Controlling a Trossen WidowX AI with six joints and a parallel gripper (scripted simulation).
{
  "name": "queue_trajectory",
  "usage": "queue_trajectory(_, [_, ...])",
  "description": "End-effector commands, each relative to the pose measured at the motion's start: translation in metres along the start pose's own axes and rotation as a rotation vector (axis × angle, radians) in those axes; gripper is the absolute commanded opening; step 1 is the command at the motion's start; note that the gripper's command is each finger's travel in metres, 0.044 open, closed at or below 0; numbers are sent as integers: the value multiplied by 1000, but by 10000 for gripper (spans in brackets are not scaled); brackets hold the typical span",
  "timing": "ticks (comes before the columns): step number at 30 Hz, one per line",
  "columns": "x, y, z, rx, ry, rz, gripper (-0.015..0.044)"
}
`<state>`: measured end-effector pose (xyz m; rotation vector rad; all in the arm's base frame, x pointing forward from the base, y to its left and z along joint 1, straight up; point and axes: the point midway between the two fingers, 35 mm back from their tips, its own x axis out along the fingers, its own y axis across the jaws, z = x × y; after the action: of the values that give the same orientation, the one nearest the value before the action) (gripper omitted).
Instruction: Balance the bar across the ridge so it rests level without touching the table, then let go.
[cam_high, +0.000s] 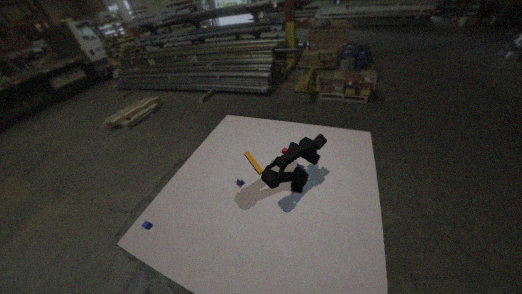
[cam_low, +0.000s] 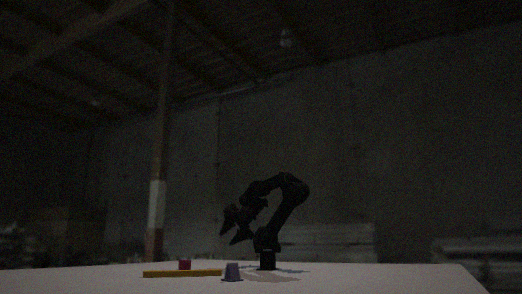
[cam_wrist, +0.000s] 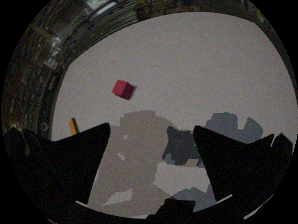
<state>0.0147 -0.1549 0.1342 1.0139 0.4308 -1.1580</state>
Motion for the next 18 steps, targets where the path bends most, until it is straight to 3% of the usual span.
queue_trajectory(1, [0, 0, 0, -1, 2, 0, 374])
queue_trajectory(4, [0, 3, 3, -9, 25, 7, 315])
queue_trajectory(18, [3, 23, 18, -70, 166, 35, 315])
